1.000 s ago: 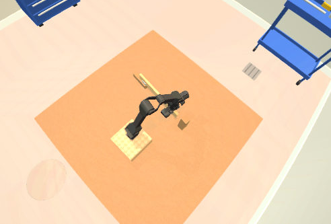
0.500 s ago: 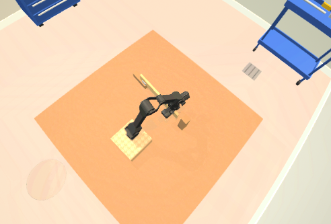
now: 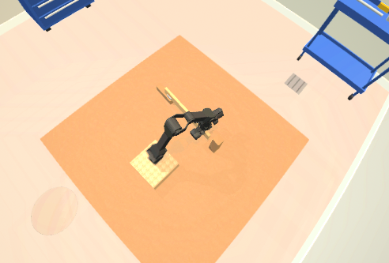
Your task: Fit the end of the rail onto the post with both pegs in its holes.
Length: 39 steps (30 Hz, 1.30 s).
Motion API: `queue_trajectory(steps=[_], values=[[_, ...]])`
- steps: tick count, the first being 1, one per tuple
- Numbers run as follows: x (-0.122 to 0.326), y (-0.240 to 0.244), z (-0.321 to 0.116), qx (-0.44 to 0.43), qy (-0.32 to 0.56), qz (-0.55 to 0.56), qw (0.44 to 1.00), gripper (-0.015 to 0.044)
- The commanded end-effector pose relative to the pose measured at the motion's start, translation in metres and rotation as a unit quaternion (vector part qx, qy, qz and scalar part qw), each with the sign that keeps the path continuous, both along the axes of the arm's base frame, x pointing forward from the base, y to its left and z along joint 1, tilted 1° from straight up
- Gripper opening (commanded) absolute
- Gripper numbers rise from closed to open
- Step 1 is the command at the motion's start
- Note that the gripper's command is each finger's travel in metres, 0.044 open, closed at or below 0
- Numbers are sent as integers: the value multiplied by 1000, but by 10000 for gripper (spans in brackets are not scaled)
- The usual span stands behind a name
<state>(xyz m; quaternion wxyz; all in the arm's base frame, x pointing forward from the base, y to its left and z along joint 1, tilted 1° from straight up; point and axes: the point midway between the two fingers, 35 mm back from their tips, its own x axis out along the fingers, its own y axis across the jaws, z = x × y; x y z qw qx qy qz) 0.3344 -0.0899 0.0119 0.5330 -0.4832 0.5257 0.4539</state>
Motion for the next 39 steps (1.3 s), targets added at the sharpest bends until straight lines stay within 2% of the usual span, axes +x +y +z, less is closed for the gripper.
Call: queue_trajectory(steps=[1,39], values=[[0,-2,0,-2,-1,2,1000,0],[-1,-14,1,-2,-1,2,1000,0]])
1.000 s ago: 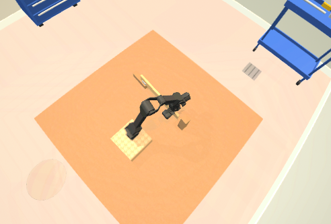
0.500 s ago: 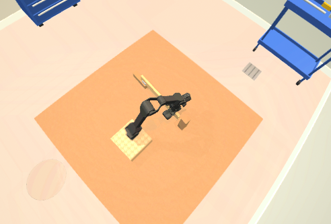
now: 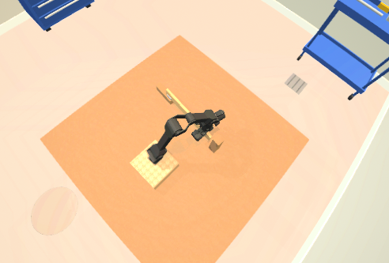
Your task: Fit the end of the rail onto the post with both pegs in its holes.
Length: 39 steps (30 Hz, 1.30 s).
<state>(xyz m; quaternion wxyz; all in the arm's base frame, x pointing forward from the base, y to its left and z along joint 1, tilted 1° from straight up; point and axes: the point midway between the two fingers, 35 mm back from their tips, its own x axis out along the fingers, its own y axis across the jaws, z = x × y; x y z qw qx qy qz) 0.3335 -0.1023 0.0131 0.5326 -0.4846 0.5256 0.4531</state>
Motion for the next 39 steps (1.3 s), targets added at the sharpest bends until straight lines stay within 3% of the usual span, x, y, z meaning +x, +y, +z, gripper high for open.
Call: queue_trajectory(steps=[1,39], values=[[0,-2,0,-1,0,1,1000,0],[-2,-14,1,-1,0,1,1000,0]])
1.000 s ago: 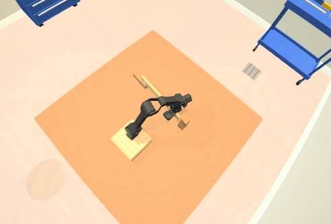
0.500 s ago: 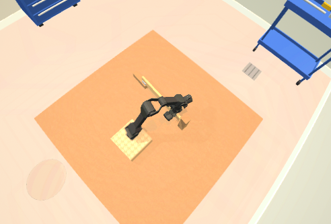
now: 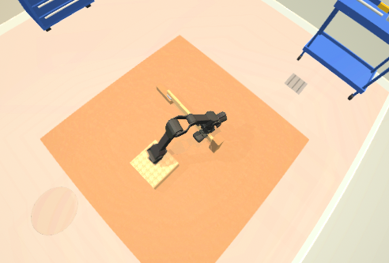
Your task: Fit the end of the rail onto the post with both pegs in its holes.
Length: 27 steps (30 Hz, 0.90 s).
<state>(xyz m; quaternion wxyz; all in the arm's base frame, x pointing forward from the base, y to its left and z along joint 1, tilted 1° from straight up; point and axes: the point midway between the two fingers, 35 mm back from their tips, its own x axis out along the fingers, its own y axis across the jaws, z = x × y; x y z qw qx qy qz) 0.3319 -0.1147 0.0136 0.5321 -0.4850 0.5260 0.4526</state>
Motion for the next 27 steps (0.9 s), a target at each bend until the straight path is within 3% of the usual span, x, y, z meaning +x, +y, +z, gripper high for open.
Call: queue_trajectory(steps=[1,27], values=[[0,-2,0,0,0,1,1000,0],[-1,-10,0,-1,0,1,1000,0]])
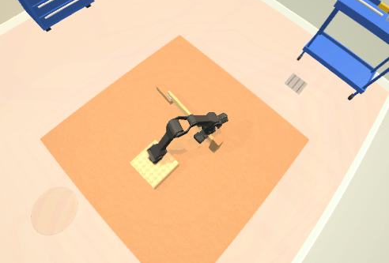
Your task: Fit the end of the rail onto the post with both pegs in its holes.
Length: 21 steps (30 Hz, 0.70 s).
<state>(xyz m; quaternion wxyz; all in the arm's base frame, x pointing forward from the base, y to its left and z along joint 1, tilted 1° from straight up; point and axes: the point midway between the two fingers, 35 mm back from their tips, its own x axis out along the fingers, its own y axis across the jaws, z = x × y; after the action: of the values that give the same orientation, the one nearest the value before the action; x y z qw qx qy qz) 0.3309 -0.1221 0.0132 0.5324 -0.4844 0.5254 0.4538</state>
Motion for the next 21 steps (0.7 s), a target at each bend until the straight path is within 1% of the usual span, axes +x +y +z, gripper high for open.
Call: queue_trajectory(steps=[1,10,21], values=[[0,-3,0,-2,0,1,1000,0],[0,-6,1,-2,0,1,1000,0],[0,-3,0,0,0,0,1000,289]])
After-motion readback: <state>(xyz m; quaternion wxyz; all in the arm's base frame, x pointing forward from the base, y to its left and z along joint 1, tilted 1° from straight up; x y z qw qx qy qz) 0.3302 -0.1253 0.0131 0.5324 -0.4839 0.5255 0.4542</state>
